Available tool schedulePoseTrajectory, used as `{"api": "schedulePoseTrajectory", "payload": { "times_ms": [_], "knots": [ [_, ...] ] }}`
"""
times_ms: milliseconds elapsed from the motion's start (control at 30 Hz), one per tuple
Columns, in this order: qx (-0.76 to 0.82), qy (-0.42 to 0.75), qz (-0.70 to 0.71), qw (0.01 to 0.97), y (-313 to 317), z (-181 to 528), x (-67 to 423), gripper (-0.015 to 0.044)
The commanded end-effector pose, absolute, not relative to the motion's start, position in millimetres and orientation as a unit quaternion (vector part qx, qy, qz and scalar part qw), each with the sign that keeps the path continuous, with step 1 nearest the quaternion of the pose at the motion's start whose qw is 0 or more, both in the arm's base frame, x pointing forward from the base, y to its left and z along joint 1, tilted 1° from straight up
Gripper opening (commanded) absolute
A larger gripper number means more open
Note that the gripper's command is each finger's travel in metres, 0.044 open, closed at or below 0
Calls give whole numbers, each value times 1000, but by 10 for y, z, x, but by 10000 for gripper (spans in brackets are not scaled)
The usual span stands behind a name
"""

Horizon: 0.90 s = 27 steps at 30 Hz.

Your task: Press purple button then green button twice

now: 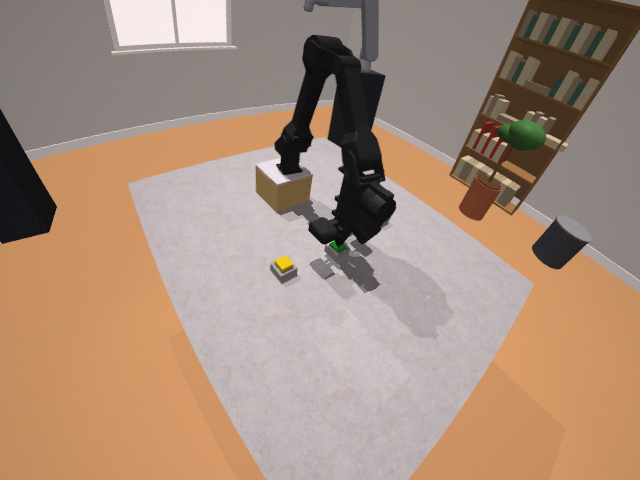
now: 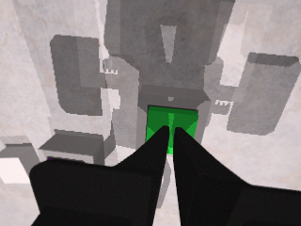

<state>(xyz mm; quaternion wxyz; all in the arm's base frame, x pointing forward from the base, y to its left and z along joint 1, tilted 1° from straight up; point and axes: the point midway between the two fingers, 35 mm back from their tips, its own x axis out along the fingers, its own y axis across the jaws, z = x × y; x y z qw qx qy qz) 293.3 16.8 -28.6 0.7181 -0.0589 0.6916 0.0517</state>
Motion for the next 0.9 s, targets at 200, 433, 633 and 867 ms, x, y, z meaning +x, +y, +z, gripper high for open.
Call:
{"api": "schedulePoseTrajectory", "payload": {
  "times_ms": [200, 433, 633, 867],
  "knots": [
    [-60, 693, 55, 716, 171, 29, 2912, 20],
    [-60, 693, 55, 716, 171, -45, 2918, 20],
    [-60, 693, 55, 716, 171, -143, 2922, 20],
    [-60, 693, 55, 716, 170, -256, 2922, 20]
  ]
}}
